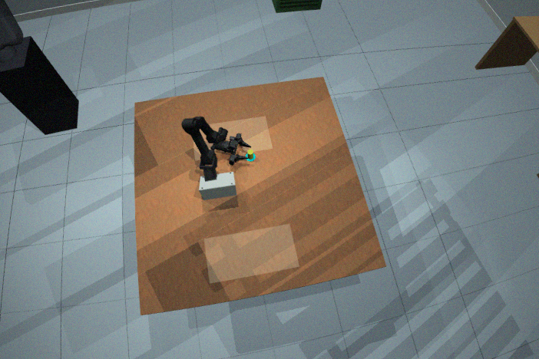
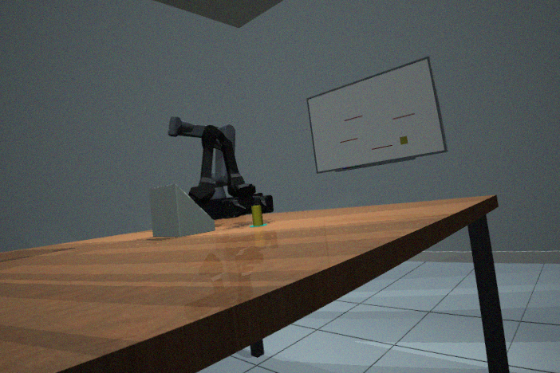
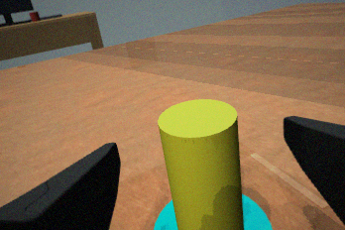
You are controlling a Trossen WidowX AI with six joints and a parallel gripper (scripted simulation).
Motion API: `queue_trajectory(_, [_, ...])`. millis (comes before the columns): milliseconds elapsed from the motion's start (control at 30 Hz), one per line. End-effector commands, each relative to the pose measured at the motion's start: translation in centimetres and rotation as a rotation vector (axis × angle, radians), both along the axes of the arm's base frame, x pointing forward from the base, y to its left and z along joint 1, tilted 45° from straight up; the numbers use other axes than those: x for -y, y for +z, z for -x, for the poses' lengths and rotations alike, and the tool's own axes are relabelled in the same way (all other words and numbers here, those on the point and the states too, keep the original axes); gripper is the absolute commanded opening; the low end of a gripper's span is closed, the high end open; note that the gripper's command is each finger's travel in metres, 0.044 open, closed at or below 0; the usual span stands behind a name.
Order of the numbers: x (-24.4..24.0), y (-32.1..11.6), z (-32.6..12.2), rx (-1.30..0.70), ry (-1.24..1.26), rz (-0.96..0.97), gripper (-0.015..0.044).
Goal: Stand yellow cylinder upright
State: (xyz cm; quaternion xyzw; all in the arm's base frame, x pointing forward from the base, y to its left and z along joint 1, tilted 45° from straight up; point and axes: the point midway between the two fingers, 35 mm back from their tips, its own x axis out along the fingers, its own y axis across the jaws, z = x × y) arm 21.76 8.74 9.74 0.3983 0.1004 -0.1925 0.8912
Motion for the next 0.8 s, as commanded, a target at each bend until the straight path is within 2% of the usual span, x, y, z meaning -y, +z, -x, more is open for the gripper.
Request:
queue_trajectory(0, [0.0, 0.0, 0.0, 0.004, -0.004, -0.001, 0.0400])
queue_trajectory(767, [5.4, 5.4, -0.1, 0.002, -0.011, 0.002, 0.0400])
